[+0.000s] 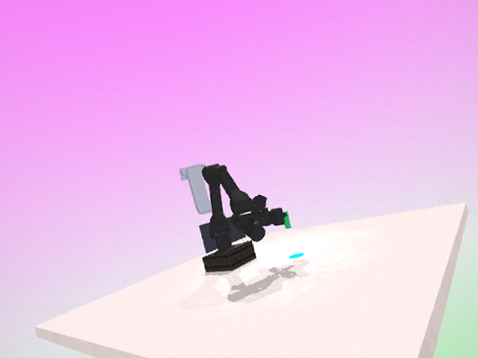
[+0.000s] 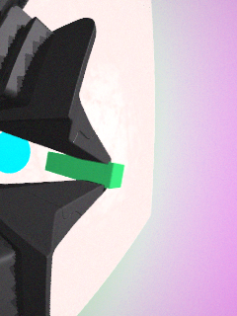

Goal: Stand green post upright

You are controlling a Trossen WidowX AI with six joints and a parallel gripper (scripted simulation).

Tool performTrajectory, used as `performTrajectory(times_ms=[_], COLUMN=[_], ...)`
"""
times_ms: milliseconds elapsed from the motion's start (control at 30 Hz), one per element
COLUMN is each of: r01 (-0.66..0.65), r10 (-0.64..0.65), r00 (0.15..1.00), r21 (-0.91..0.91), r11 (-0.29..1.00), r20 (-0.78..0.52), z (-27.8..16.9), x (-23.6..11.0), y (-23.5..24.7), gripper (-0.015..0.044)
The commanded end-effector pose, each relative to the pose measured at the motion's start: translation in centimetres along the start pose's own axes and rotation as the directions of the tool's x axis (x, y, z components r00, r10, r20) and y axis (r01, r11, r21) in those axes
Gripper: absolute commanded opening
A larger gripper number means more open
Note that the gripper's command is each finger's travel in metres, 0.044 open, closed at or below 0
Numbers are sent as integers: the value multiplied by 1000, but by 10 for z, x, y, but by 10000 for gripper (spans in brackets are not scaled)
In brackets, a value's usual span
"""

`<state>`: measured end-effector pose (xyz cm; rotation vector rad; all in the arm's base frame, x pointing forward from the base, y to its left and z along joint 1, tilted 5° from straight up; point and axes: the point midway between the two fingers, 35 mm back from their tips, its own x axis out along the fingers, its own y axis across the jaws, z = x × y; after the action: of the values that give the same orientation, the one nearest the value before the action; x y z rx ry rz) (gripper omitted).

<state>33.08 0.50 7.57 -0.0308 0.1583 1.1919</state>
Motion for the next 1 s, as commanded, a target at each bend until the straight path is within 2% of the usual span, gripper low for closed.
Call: performTrajectory(times_ms=[0, 500, 967], r01=[10, 10, 10], r10=[-10, -10, -10], r00=[1000, 1000, 1000], r21=[-5, -5, -5], r11=[1000, 1000, 1000], r20=[15, 15, 14], z=[0, 0, -63], x=[-1, -1, 5], y=[0, 0, -3], gripper=[23, 23, 23])
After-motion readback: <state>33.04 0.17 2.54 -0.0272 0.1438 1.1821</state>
